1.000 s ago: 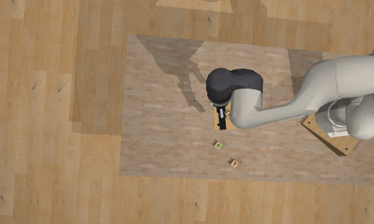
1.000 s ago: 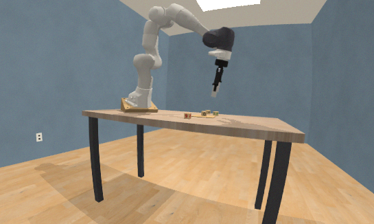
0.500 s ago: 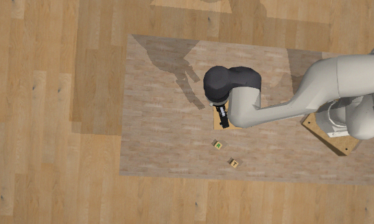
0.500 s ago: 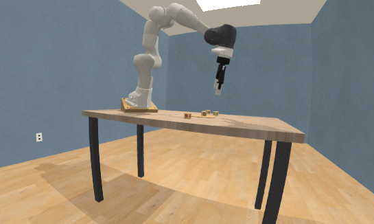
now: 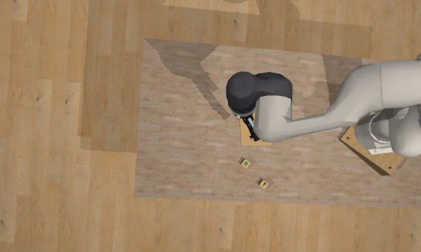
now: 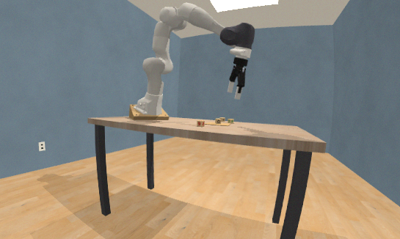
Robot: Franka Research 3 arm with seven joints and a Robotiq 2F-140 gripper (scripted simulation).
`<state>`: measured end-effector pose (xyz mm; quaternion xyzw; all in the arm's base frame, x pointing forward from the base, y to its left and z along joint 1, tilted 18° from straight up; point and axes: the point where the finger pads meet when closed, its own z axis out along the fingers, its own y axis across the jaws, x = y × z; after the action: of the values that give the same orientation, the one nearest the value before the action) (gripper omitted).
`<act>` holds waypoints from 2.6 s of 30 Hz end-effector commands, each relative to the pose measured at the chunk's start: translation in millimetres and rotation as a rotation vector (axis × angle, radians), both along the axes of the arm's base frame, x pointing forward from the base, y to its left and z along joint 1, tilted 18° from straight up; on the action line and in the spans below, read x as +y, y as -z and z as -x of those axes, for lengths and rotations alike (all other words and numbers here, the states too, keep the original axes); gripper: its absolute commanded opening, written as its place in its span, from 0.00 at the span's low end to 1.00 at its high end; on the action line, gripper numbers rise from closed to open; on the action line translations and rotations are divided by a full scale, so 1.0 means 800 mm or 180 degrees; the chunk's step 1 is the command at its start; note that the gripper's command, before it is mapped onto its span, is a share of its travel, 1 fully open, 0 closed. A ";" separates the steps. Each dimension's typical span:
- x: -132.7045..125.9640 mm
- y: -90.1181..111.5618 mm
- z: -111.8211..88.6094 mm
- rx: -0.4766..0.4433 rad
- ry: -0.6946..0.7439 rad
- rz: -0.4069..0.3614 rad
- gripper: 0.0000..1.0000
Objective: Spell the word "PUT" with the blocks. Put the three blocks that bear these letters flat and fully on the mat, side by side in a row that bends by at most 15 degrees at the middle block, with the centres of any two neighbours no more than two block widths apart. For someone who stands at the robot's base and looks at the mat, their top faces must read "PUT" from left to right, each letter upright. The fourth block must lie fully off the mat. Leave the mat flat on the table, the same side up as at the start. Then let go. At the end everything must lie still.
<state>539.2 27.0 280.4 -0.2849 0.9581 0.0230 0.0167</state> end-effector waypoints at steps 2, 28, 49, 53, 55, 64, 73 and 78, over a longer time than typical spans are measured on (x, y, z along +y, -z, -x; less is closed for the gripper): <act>-0.002 -0.005 0.001 0.0010 -0.0486 0.0024 1.00; -0.007 -0.042 -0.009 -0.0035 -0.1583 0.0062 1.00; -0.013 -0.072 -0.015 -0.0065 -0.2479 0.0093 1.00; -0.014 -0.078 -0.016 -0.0069 -0.2649 0.0099 1.00; -0.014 -0.081 -0.016 -0.0072 -0.2739 0.0102 1.00; -0.016 -0.094 -0.018 -0.0081 -0.3117 0.0115 1.00; -0.019 -0.107 -0.019 -0.0090 -0.3508 0.0127 1.00; -0.020 -0.114 -0.020 -0.0094 -0.3711 0.0133 1.00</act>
<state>556.9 13.1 369.2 -0.7243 0.6893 0.0044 0.0143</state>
